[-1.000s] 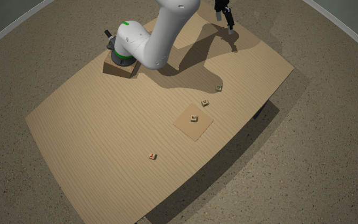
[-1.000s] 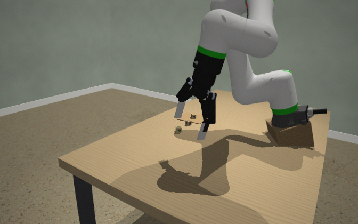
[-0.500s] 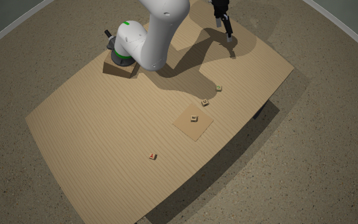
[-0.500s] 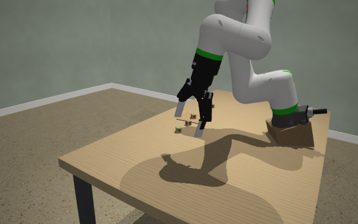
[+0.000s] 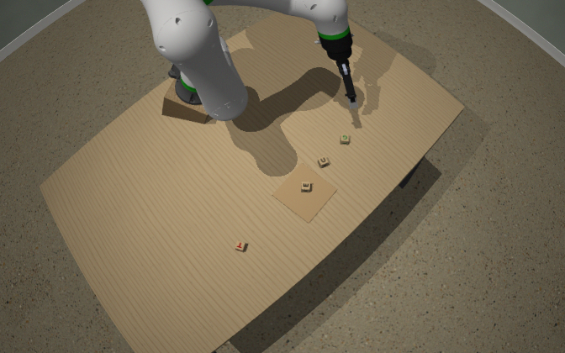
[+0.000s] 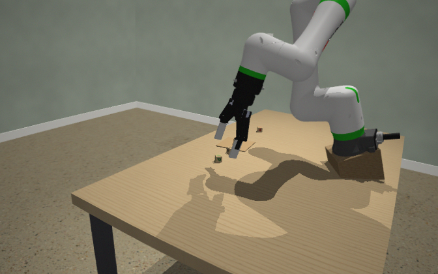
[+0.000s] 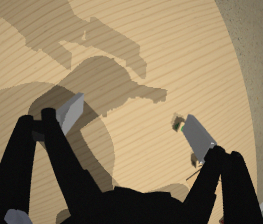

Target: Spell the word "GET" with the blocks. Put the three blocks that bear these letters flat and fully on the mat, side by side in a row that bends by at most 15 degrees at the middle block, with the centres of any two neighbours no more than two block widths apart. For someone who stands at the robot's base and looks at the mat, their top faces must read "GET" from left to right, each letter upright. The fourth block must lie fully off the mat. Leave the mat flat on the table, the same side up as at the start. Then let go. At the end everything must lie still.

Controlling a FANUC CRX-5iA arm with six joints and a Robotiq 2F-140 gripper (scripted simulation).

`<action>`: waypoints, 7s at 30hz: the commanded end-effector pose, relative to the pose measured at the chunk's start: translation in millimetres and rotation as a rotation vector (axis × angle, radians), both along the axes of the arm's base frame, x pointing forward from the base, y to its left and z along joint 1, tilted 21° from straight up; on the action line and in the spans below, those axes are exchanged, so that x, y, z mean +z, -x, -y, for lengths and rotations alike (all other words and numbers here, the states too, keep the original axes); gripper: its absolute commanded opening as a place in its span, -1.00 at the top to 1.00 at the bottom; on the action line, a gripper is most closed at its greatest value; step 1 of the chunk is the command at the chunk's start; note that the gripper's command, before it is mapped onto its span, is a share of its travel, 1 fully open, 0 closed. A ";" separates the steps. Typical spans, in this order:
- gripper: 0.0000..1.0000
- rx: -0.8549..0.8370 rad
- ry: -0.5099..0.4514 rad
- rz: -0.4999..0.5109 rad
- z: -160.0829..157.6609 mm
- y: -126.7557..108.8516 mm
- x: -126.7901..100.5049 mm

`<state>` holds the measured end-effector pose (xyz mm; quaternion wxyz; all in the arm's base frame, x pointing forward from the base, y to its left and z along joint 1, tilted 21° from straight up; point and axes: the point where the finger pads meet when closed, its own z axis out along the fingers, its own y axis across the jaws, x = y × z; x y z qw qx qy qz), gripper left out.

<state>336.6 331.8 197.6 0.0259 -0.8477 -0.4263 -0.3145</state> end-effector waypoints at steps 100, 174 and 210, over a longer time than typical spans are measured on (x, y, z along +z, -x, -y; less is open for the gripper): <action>-1.00 -0.587 -0.003 -0.363 233.2 -161.4 27.2; -1.00 -0.069 -0.162 -0.038 207.5 -105.0 -43.9; -1.00 -0.077 -0.161 -0.049 208.0 -106.3 -42.4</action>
